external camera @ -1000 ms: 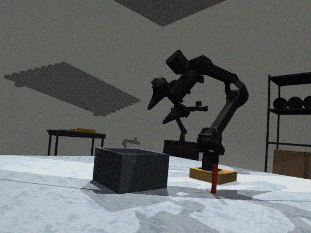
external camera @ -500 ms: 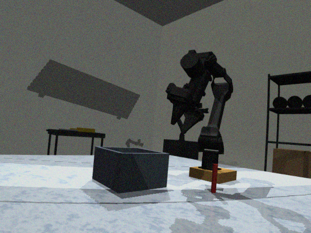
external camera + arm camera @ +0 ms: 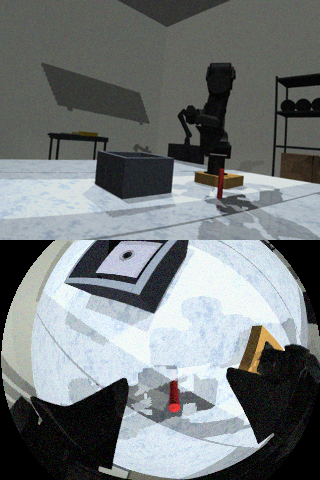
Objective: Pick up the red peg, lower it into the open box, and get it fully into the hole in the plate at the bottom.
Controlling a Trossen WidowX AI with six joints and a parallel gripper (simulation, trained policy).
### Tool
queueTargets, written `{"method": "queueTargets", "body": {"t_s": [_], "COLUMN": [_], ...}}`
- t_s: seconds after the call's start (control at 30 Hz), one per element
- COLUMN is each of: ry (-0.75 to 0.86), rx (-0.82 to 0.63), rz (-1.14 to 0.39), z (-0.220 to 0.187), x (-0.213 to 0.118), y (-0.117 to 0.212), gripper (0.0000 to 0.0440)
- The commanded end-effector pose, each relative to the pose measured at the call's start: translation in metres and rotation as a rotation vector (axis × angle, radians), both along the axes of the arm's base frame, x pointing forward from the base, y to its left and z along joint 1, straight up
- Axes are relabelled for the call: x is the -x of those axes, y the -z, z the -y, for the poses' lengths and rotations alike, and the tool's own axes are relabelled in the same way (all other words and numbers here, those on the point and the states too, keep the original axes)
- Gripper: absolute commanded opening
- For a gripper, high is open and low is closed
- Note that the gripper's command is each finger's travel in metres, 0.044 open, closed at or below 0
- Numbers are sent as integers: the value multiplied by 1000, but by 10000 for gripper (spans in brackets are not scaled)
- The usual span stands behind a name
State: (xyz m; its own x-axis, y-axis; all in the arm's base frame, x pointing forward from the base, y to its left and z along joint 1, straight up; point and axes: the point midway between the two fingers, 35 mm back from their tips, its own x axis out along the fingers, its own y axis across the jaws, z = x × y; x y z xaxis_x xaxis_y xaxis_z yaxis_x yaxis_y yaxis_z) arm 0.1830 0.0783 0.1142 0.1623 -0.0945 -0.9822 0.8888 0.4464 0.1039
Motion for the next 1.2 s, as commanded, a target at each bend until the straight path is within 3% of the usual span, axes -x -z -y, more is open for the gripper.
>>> {"method": "queueTargets", "body": {"t_s": [0.0,0.5,0.63,1.07,1.17], "ry": [-23,-61,-46,-67,-83], "rx": [-8,-69,-80,-142,-134], "rz": [-23,6,-16,-101,-80], "z": [-10,-35,-35,-39,-37], "x": [2,-1,4,8,3], "y": [18,84,93,93,87], "gripper": [440,428,348,7,0]}}
